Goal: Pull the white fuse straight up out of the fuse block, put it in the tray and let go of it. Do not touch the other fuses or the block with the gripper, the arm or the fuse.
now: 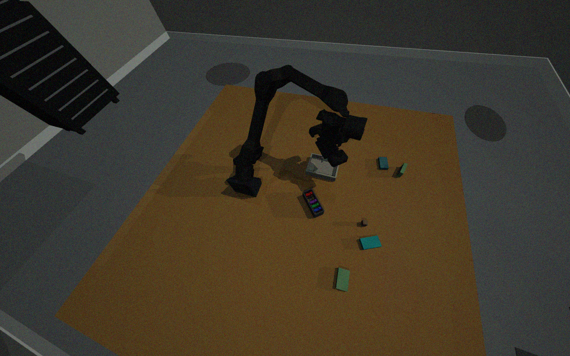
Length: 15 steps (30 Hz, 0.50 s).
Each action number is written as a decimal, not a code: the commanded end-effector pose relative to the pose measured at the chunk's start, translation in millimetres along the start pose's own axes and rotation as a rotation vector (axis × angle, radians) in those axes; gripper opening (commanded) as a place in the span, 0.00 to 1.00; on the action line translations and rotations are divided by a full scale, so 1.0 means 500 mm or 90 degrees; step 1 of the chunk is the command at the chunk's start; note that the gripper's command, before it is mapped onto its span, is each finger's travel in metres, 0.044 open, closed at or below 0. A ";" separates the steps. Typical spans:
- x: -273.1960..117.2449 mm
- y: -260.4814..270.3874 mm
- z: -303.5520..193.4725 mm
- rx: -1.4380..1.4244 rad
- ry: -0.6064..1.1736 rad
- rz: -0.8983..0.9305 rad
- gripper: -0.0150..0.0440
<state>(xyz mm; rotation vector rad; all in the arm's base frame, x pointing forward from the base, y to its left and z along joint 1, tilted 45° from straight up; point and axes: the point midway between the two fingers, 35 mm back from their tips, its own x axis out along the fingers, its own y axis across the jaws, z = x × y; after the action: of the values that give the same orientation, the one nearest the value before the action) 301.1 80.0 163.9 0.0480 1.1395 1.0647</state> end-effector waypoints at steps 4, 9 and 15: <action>0.022 0.002 0.001 0.003 -0.003 0.003 0.25; 0.038 0.003 0.001 0.002 -0.003 0.003 0.25; 0.057 0.004 0.001 0.002 -0.004 0.003 0.25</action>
<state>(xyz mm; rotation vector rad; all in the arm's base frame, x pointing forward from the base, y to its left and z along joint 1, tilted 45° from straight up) 301.3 97.2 147.6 0.0481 1.1389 1.0653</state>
